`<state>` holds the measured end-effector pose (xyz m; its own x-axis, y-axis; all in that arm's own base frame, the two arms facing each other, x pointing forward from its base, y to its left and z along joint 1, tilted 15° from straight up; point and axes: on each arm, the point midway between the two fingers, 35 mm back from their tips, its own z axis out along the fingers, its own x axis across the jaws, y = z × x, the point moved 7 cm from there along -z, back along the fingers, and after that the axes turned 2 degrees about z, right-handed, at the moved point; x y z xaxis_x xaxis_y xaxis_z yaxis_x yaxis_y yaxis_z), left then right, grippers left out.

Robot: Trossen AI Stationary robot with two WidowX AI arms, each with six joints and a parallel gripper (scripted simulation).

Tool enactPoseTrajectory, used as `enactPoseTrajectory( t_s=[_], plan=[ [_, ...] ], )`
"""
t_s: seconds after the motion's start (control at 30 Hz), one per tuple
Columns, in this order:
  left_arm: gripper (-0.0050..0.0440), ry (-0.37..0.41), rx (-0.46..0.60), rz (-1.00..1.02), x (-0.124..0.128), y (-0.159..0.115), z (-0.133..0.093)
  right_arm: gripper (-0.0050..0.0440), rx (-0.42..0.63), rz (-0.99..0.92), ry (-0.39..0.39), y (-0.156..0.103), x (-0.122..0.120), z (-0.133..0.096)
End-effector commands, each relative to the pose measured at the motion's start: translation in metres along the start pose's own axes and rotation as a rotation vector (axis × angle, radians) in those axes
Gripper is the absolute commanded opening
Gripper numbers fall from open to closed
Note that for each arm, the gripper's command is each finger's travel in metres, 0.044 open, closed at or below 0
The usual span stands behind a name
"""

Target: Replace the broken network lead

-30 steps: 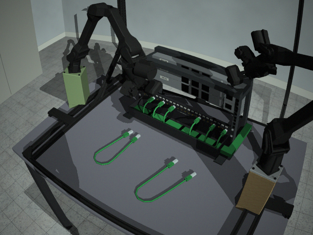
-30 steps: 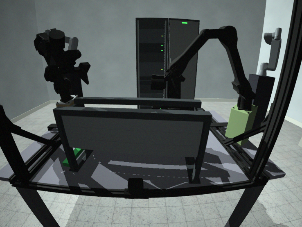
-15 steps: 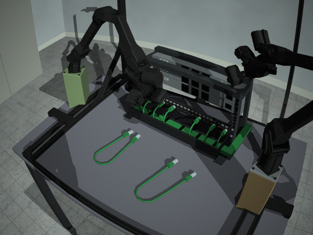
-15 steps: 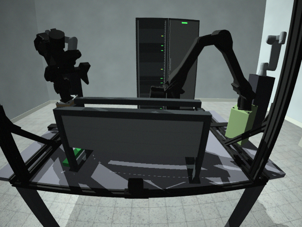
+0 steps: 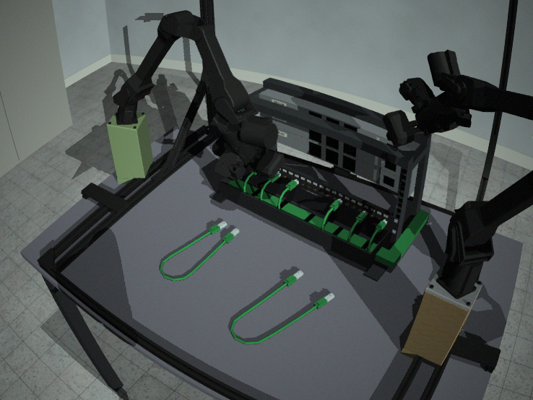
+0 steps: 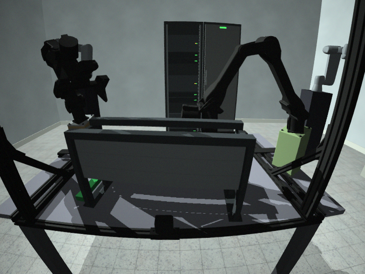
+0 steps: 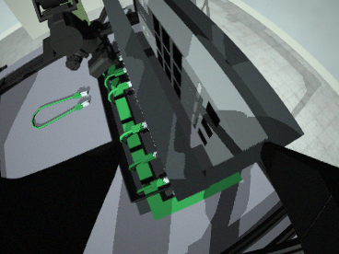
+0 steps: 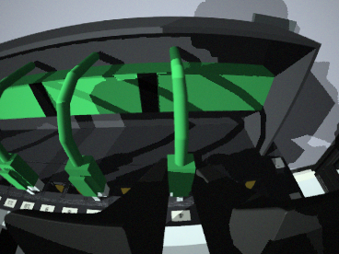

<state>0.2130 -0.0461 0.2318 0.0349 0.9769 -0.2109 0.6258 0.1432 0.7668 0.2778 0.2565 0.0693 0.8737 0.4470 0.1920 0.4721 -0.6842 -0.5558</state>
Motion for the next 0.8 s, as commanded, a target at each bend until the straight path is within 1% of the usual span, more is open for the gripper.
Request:
enactPoseTrajectory(
  t_s=[0.0, 0.7, 0.73, 0.77],
  plan=[
    [0.0440, 0.000, 0.000, 0.000, 0.0000, 0.0000, 0.0000, 0.0000, 0.001, -0.002, 0.004, -0.0003, 0.0007, -0.0003],
    [0.0440, 0.000, 0.000, 0.000, 0.0000, 0.0000, 0.0000, 0.0000, 0.000, 0.000, 0.000, 0.0000, -0.0001, 0.0000],
    [0.0440, 0.000, 0.000, 0.000, 0.0000, 0.0000, 0.0000, 0.0055, 0.000, 0.000, -0.001, 0.0000, -0.0002, 0.0000],
    [0.0440, 0.000, 0.000, 0.000, 0.0000, 0.0000, 0.0000, 0.0055, 0.000, 0.000, -0.001, 0.0000, -0.0002, 0.0000]
  ],
)
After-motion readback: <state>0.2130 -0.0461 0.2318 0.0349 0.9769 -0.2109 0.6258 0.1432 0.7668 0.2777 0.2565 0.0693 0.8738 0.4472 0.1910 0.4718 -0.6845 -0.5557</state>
